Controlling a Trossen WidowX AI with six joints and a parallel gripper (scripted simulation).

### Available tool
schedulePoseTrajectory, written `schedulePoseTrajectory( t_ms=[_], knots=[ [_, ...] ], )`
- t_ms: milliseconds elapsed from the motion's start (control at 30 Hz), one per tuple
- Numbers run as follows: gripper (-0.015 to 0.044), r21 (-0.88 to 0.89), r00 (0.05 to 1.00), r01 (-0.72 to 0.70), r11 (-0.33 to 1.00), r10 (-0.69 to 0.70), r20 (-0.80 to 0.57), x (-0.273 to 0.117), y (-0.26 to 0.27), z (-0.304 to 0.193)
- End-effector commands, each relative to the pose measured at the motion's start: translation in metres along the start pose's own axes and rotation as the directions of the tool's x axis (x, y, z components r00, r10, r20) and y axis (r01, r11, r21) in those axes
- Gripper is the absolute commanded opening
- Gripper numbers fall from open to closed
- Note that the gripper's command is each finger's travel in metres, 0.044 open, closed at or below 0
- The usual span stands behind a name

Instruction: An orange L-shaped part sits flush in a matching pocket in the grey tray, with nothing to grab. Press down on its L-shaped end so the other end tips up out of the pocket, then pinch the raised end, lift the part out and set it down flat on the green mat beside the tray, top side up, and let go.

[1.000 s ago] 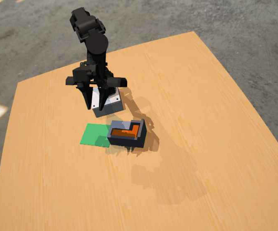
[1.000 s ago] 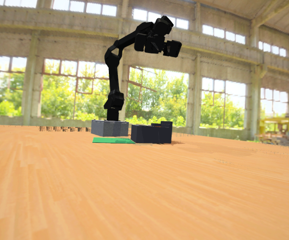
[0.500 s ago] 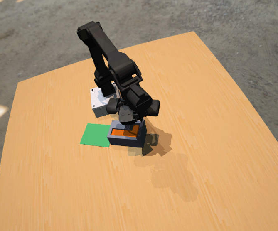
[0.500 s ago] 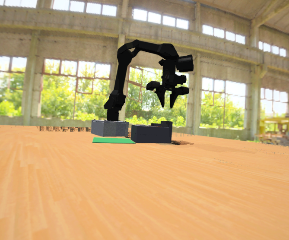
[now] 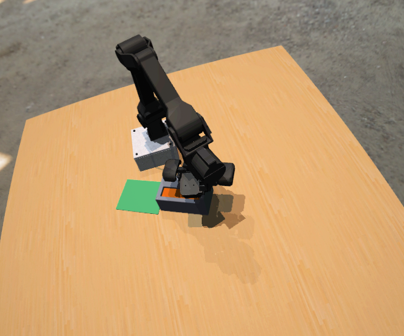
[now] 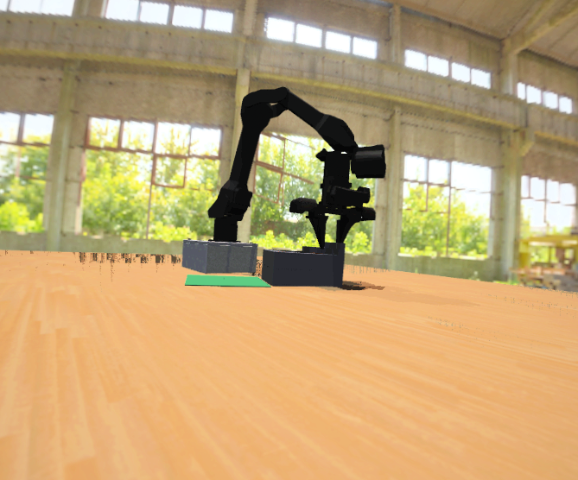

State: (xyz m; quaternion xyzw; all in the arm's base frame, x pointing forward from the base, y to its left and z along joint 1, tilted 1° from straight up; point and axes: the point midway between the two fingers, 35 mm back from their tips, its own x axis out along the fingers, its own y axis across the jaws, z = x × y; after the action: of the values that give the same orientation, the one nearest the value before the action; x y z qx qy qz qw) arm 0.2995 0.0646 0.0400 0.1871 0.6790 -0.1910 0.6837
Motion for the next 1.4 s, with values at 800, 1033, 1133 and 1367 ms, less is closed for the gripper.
schedulePoseTrajectory(
  t_ms=[800,1033,1133,1367],
  knots=[
    [0.0180,0.003,1.000,-0.009,1.000,0.009,0.005,0.040,0.001,0.001],
    [0.0180,0.003,1.000,-0.009,1.000,0.009,0.005,0.040,0.001,0.001],
    [0.0180,0.003,1.000,-0.009,1.000,0.009,0.005,0.040,0.001,0.001],
    [0.0180,0.003,1.000,-0.009,1.000,0.009,0.005,0.040,0.001,0.001]
  ],
)
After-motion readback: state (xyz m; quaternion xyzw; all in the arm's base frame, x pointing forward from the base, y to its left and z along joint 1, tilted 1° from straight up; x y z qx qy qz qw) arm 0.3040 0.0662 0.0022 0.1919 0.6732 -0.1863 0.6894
